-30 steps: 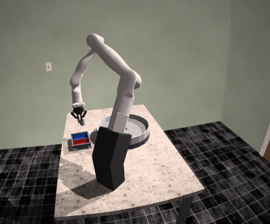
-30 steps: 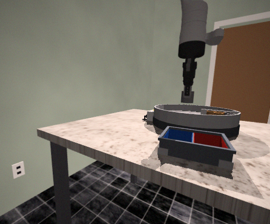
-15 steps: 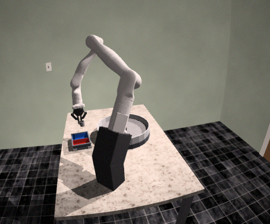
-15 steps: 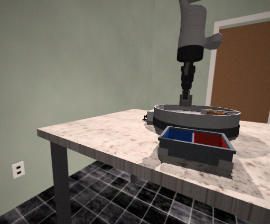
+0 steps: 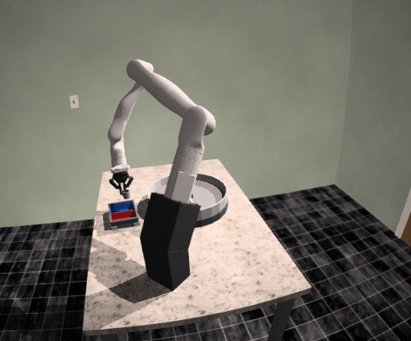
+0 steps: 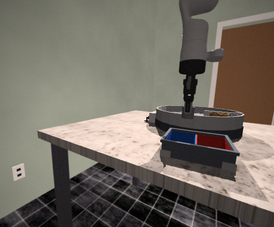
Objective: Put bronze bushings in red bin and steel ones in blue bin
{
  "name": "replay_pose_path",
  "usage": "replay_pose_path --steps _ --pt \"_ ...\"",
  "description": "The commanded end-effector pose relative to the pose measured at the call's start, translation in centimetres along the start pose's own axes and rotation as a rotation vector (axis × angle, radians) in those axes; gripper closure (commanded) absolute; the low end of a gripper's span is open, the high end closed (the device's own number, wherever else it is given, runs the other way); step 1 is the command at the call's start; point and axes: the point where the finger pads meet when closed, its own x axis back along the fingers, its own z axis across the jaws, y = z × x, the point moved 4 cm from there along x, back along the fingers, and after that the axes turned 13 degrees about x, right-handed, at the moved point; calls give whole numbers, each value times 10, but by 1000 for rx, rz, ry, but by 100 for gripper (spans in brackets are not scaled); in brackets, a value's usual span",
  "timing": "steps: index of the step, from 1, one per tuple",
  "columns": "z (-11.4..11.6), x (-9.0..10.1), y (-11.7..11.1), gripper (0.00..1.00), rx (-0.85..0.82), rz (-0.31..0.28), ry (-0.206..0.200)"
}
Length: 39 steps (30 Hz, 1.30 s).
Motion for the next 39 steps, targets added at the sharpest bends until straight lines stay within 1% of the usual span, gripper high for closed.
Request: replay_pose_path --steps 1,3,6,11,23,28,33,39 --pt "0 -13 -2 100 2 5 -4" --pt "0 -22 -2 100 2 5 -4" --pt "0 -22 -2 100 2 5 -4" --pt "-1 -45 -2 100 2 5 -4" --pt "-1 -45 -2 100 2 5 -4" --pt "0 -51 -2 100 2 5 -4" --pt "0 -51 -2 100 2 5 -4" --pt "-1 -57 -2 100 2 5 -4"
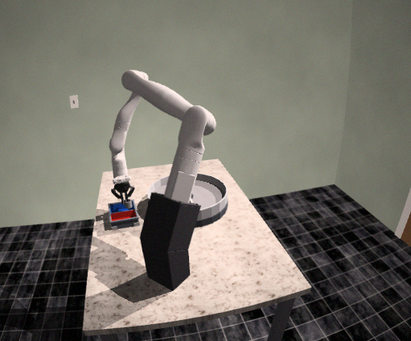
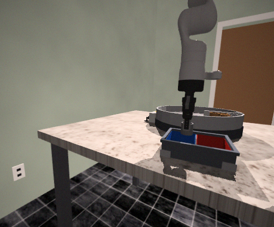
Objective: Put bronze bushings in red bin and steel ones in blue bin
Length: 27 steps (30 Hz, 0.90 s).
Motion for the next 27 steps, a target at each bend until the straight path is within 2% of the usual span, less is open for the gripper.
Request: replay_pose_path --steps 1,11,27 --pt "0 -2 -1 100 1 1 -1" --pt "0 -2 -1 100 1 1 -1" --pt "0 -14 -1 100 1 1 -1"
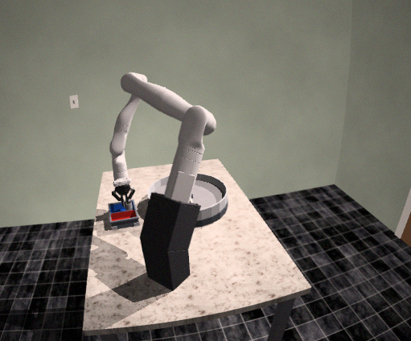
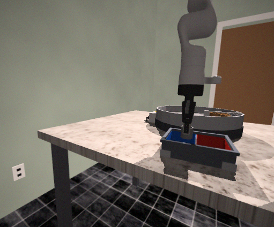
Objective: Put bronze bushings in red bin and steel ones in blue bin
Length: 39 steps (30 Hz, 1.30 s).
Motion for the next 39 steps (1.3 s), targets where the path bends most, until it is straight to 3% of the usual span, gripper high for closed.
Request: replay_pose_path --steps 1,39 --pt "0 -1 0 100 1 0 0" --pt "0 -18 0 100 1 0 0"
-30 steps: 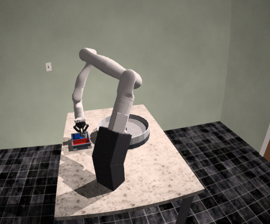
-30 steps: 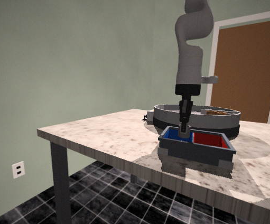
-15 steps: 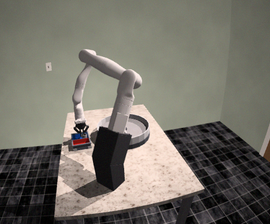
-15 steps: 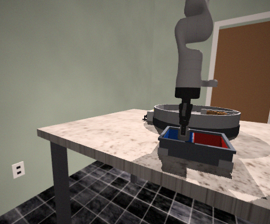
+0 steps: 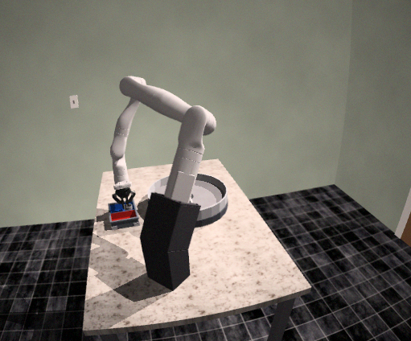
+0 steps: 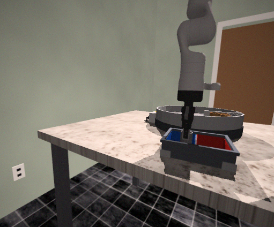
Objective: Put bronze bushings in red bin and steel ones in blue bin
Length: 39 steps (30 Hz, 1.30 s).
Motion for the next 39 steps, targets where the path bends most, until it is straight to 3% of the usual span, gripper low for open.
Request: replay_pose_path --steps 1,24,25,39 --pt "0 -1 0 100 1 0 0" --pt "0 -7 0 100 1 1 0" --pt "0 -7 0 81 1 1 0" --pt "0 -7 0 81 1 1 0"
